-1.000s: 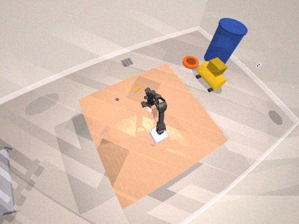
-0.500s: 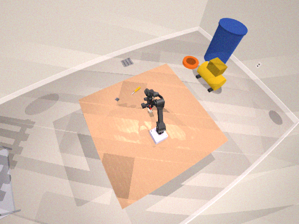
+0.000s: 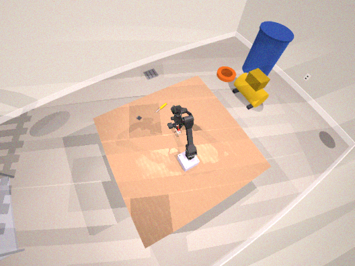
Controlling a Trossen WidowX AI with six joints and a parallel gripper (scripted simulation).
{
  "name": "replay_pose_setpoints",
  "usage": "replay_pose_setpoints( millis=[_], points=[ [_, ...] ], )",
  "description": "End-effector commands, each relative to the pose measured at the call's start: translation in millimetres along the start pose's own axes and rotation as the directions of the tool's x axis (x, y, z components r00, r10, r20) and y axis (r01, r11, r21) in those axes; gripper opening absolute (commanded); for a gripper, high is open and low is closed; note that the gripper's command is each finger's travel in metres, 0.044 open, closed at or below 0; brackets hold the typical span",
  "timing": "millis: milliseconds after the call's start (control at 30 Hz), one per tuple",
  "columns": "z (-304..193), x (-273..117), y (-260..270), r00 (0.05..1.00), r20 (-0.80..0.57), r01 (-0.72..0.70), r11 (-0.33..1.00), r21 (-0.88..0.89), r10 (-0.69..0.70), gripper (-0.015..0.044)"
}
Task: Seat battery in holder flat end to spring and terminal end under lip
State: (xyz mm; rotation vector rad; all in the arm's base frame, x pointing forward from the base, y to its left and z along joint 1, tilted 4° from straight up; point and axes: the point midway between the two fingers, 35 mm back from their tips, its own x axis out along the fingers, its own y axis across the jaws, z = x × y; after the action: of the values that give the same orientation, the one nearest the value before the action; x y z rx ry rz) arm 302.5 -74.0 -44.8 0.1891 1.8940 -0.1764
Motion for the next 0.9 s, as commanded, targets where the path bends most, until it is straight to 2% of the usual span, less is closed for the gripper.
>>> replay_pose_setpoints(
  millis=[0, 867],
  points=[
    [2.2, -0.1, 0.3, 1.000, -0.017, -0.002, 1.000, 0.006, 0.002, 0.0075],
    [10.6, 7.7, 0.1, 0.986, -0.169, -0.002, 1.000, 0.007, 0.003, 0.0075]
  ],
)
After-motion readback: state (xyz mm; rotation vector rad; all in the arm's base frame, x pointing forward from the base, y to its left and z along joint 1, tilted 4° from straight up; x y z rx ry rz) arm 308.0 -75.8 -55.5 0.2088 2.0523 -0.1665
